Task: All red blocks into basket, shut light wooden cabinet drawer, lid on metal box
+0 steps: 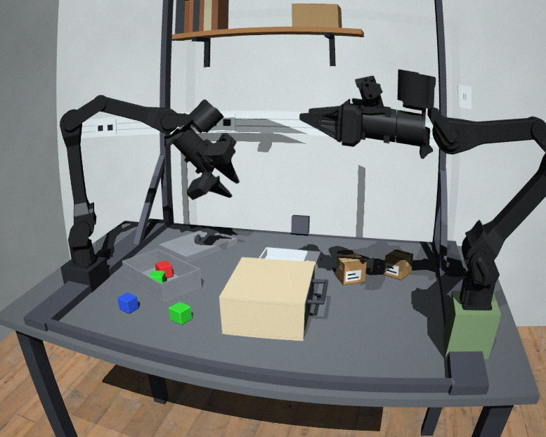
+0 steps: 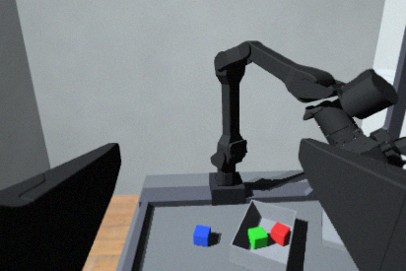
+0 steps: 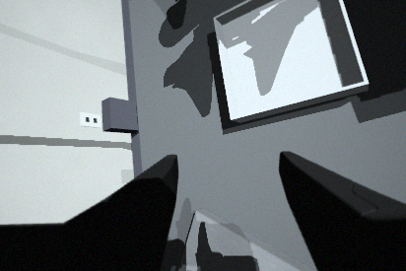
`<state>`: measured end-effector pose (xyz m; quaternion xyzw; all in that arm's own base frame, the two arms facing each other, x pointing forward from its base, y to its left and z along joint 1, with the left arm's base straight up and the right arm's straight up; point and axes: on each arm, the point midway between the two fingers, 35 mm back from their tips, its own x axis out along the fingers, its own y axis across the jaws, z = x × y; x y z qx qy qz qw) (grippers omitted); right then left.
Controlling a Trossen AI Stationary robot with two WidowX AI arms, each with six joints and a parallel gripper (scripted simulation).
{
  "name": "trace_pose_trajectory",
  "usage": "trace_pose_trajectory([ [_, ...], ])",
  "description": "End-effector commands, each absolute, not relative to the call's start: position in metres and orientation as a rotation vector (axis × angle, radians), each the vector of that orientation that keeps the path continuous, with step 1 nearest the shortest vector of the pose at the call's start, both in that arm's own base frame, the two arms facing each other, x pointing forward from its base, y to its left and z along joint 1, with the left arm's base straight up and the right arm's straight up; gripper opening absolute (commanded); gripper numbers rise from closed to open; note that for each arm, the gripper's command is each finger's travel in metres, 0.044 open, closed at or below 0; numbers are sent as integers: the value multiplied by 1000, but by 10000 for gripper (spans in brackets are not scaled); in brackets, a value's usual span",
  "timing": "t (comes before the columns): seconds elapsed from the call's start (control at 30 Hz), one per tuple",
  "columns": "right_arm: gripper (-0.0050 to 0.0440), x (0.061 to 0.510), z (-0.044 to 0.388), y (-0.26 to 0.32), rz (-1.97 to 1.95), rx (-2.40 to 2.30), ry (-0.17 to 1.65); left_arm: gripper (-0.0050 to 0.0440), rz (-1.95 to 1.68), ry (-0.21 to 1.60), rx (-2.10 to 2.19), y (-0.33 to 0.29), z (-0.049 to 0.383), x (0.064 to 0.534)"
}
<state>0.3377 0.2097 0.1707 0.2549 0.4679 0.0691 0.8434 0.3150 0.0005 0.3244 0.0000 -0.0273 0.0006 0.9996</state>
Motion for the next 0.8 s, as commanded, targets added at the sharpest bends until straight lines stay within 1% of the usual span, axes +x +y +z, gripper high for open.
trace_pose_trajectory([
  [0.0, 225, 336, 184, 207, 150, 553, 954, 400, -2, -69, -3, -1, 329, 314],
  [0.03, 225, 333, 175, 203, 146, 507, 975, 400, -5, -46, -3, -2, 322, 316],
  [0.07, 225, 331, 171, 200, 148, 476, 986, 400, -2, -96, -3, -1, 340, 311],
  [0.1, 225, 327, 166, 198, 153, 438, 999, 400, -3, -68, -3, -2, 330, 315],
  [0.23, 225, 309, 141, 182, 197, 235, 1077, 400, -3, -70, -3, -1, 330, 314],
  [0.33, 225, 296, 129, 172, 241, 97, 1123, 400, -3, -70, -3, -1, 330, 314],
  [0.43, 225, 292, 125, 169, 255, 53, 1138, 400, -3, -70, -3, -1, 330, 314],
  [0.77, 225, 240, 83, 132, 443, -374, 1326, 400, -3, -70, -3, -1, 330, 314],
])
